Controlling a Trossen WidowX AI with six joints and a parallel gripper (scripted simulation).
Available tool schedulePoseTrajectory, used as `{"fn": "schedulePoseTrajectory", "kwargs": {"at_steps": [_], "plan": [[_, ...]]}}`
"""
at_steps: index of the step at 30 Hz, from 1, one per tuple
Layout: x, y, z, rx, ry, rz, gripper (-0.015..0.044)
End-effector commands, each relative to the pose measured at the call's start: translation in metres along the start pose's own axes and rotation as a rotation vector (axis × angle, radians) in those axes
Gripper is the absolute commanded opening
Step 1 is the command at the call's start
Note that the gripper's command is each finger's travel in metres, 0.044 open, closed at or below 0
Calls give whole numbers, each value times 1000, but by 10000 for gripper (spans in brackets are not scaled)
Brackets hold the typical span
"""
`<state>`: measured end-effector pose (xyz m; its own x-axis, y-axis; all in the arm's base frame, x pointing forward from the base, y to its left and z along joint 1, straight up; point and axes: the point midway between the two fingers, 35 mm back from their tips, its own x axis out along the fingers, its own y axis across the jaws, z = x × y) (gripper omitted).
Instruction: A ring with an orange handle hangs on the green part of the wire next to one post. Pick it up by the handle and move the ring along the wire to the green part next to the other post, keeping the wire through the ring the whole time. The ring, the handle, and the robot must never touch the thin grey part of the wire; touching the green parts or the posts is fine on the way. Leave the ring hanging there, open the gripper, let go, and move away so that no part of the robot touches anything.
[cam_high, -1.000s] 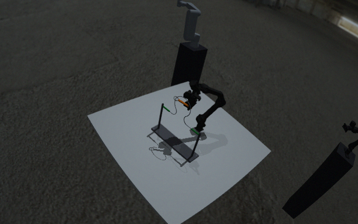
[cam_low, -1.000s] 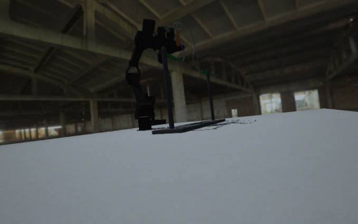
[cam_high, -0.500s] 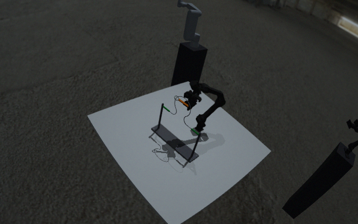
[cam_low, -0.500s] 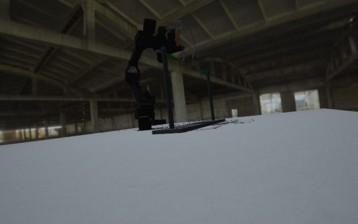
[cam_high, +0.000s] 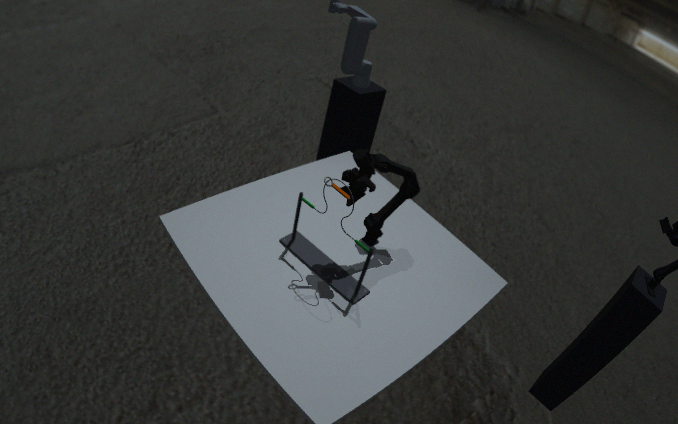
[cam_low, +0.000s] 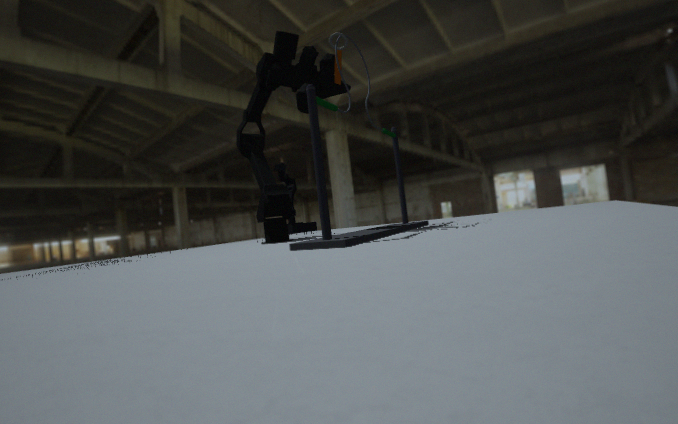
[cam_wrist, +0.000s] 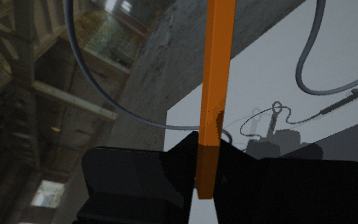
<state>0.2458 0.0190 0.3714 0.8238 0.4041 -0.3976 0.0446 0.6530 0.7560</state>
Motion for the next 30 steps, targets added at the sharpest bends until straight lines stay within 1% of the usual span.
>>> {"fn": "schedulePoseTrajectory", "kwargs": {"at_steps": [1,30], "plan": [[-2,2,2,-41,-12,-14,-150],[-1,-5,3,-310,-51,-171,-150]]}}
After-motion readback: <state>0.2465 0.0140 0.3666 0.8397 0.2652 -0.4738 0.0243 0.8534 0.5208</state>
